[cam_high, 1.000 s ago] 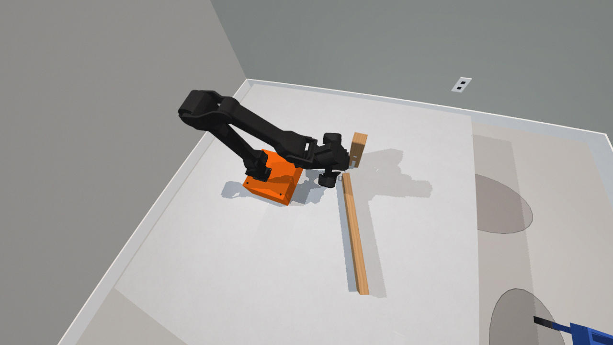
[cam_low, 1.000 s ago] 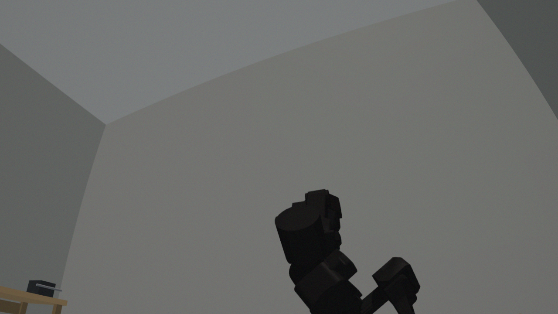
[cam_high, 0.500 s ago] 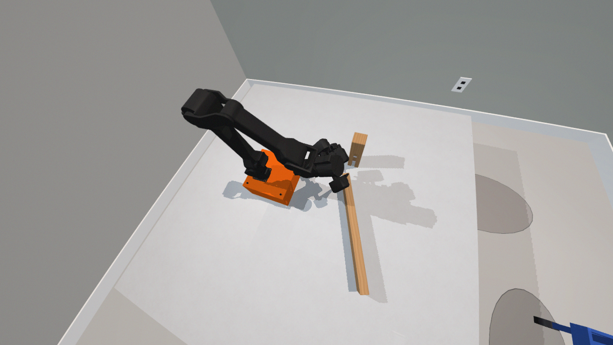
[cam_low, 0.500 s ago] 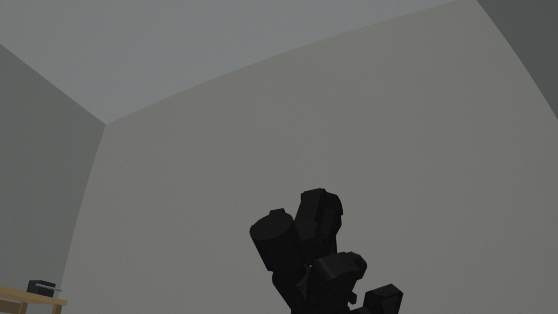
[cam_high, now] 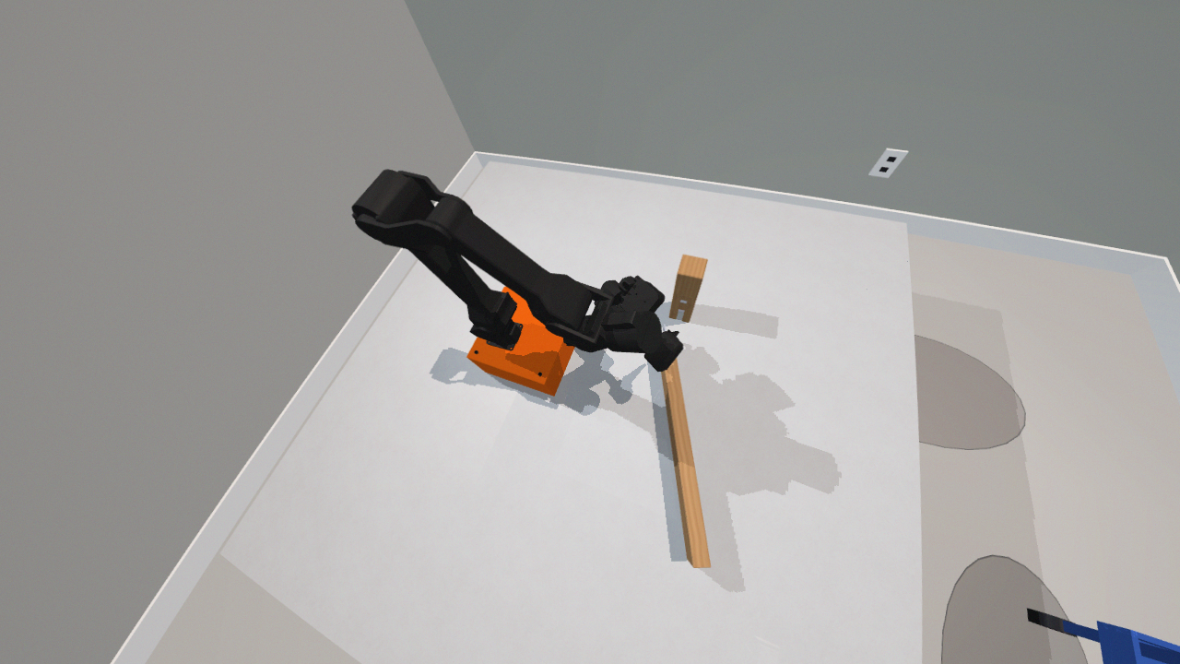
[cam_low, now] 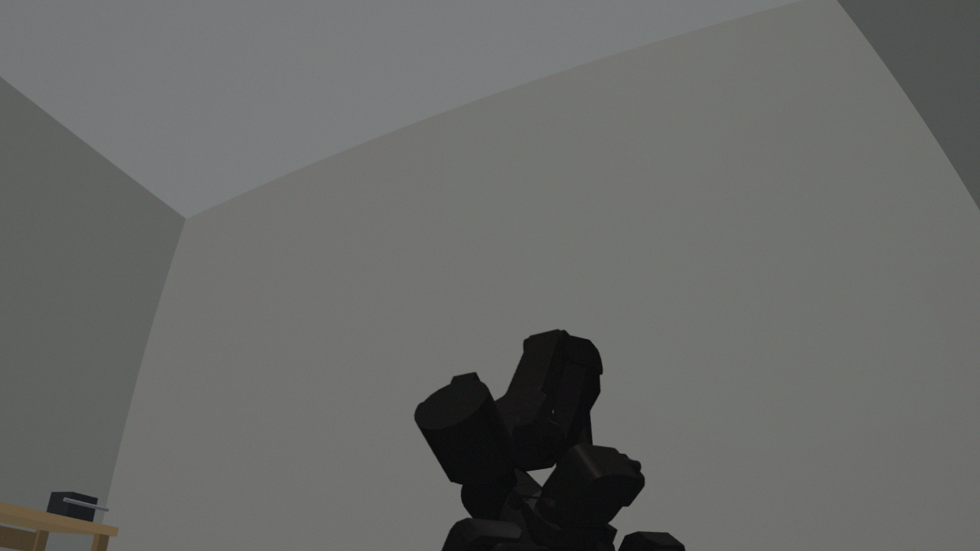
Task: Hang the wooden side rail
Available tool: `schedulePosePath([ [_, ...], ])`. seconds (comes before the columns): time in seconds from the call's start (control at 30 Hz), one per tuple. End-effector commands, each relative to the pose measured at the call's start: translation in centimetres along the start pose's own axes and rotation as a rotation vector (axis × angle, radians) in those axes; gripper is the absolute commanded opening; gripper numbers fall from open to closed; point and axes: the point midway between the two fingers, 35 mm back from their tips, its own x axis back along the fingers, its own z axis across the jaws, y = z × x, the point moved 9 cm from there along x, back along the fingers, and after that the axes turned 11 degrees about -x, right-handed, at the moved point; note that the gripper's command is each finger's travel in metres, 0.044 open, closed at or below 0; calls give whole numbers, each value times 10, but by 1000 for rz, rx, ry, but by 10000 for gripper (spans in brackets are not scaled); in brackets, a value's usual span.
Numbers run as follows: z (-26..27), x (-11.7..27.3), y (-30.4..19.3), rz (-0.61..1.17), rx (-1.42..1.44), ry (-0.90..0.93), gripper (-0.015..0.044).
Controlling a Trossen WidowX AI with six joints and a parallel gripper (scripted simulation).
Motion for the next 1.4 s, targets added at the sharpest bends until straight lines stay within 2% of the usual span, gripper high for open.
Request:
schedulePosePath([
  [0.0,0,0,0,-5,18,2,440],
  [0.53,-2,0,2,9,-25,-2,440],
  [0.93,-31,-10,31,237,-771,-158,440],
  [1.37,-55,-16,60,384,-1504,-526,440],
])
